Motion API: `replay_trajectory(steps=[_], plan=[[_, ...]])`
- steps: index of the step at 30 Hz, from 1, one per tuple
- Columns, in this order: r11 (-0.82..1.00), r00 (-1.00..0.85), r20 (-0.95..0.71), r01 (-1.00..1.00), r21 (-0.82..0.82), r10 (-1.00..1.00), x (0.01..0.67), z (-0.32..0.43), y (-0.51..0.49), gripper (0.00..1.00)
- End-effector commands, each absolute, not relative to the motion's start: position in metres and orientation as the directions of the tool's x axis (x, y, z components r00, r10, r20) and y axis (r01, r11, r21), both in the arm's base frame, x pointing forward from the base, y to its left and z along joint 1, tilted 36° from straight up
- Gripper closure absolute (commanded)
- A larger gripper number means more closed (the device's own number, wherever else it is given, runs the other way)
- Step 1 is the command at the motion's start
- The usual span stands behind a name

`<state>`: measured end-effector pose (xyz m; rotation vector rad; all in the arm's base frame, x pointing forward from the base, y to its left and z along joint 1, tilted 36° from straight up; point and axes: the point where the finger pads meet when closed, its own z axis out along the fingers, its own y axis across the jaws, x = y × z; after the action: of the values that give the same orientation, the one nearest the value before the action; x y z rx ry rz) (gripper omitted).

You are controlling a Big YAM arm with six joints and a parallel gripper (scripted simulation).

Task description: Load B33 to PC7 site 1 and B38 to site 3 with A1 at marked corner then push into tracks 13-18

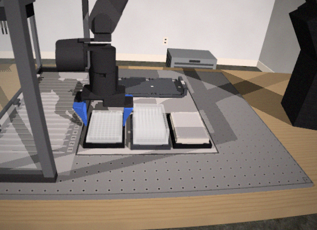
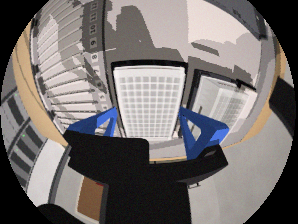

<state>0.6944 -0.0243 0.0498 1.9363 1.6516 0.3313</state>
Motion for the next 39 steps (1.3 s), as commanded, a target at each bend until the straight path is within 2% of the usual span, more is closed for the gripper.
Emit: replay_trajectory(steps=[1,24,25,39], plan=[[-0.095,0.227,-0.167,0.819,0.566,0.959,0.697,0.037,-0.028,0.0],[-0.09,0.222,-0.17,0.821,0.564,0.96,0.697,0.037,-0.028,0.0],[-0.089,0.221,-0.167,0.817,0.569,0.961,0.705,0.054,-0.023,1.0],[-0.079,0.213,-0.166,0.809,0.582,0.963,0.703,0.068,-0.021,1.0]])
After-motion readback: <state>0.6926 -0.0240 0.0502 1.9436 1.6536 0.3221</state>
